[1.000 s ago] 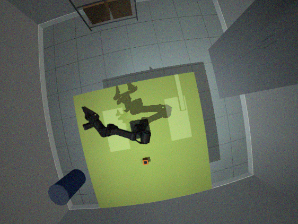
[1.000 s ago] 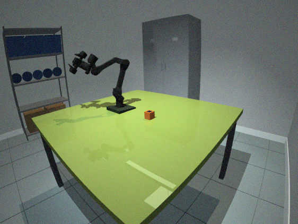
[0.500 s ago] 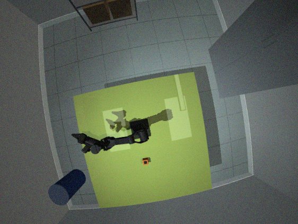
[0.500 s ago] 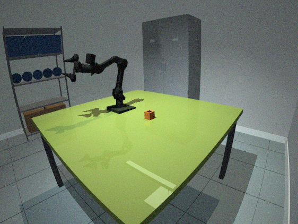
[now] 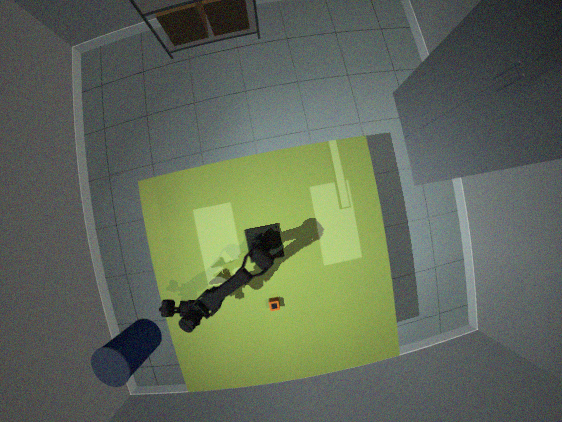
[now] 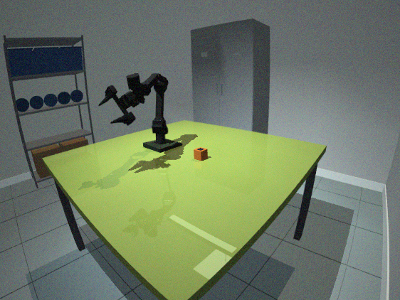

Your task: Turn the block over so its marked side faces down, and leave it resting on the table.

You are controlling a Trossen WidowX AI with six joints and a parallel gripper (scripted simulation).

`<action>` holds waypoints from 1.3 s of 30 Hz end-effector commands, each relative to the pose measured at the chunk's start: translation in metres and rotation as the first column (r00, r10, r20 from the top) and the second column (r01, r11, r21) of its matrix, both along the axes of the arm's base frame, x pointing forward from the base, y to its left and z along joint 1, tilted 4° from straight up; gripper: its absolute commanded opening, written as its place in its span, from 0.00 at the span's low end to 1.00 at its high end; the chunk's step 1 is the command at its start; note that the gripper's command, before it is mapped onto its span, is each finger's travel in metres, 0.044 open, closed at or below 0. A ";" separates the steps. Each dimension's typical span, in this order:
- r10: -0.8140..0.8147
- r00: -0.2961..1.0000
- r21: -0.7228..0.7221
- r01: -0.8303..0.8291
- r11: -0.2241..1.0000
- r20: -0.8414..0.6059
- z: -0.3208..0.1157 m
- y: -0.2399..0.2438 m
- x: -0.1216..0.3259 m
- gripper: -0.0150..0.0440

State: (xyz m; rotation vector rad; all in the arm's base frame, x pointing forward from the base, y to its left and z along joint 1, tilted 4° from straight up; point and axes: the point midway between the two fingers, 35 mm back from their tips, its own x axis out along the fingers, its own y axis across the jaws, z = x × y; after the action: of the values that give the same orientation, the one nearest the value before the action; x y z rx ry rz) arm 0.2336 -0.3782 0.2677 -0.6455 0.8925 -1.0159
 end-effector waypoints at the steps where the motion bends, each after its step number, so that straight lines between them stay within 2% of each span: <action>1: 0.122 0.992 0.136 -0.124 0.983 0.026 -0.020 0.032 0.046 1.00; 8: 0.317 0.947 0.431 -0.305 0.849 0.046 -0.063 0.123 0.115 1.00; 14: 0.431 0.902 0.661 -0.343 0.667 0.033 -0.093 0.217 0.141 1.00; 19: 0.500 0.866 0.814 -0.281 0.508 -0.013 -0.110 0.300 0.138 1.00; 26: 0.570 0.808 0.935 -0.075 0.347 -0.147 -0.119 0.401 0.108 1.00; 32: 0.575 0.802 0.940 -0.052 0.338 -0.163 -0.121 0.409 0.104 1.00; 36: 0.575 0.802 0.940 -0.052 0.338 -0.162 -0.152 0.411 0.107 1.00; 39: 0.575 0.802 0.940 -0.052 0.338 -0.162 -0.154 0.412 0.107 1.00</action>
State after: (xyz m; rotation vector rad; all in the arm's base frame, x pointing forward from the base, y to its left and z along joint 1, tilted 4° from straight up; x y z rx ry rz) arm 0.3417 0.0319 0.1218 -0.0696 1.5018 0.1664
